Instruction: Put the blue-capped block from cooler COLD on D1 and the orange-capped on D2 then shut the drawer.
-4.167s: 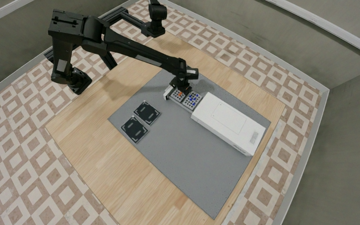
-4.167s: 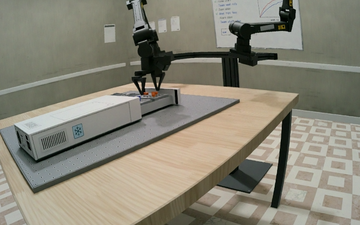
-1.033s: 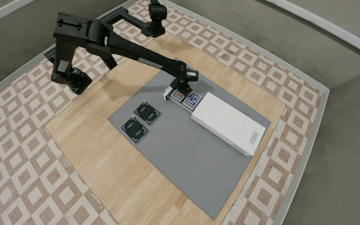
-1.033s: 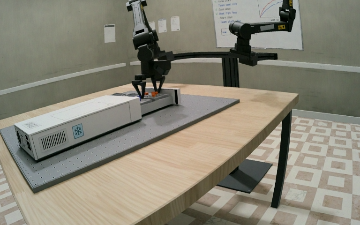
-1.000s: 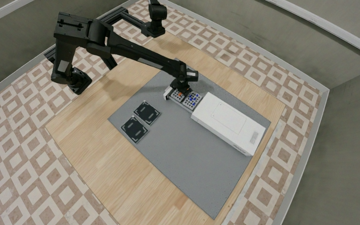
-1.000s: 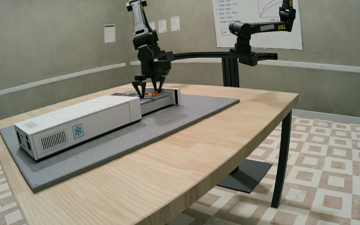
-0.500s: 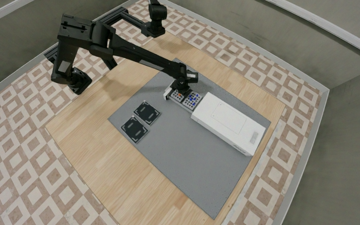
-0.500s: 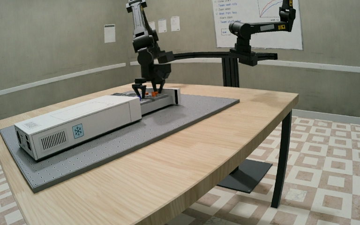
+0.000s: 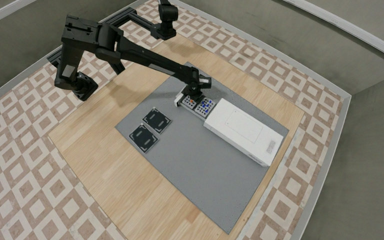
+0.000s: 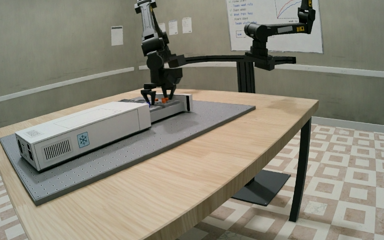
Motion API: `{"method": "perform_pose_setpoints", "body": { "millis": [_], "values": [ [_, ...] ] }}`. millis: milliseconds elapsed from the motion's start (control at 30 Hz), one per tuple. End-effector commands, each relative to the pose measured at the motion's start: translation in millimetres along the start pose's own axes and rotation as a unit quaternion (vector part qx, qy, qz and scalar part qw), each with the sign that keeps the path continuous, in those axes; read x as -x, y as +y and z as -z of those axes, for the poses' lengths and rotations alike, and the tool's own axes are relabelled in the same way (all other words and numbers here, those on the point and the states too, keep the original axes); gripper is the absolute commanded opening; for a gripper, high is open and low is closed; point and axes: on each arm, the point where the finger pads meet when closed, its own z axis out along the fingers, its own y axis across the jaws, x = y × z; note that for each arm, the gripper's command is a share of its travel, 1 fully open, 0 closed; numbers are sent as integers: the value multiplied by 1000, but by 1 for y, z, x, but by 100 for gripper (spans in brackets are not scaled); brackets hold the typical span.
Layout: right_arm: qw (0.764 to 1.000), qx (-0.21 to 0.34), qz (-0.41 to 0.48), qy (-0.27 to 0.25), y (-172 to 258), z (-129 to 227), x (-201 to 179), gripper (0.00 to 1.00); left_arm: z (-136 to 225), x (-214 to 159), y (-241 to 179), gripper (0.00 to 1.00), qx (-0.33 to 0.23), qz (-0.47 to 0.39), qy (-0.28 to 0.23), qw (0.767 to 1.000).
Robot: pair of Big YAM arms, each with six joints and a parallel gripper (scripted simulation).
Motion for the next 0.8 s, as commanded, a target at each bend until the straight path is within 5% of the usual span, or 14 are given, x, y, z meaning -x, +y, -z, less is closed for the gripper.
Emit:
{"method": "perform_pose_setpoints", "body": {
  "millis": [0, 767],
  "values": [
    [1000, -11, 8, -8, -10, -2, 17, 100, -8, -24, 1, 0, -1, 1, 18, 1000],
    [1000, -13, 8, -9, -8, -1, 21, 100, -8, -24, 1, 0, -1, 1, 18, 1000]
  ]
}}
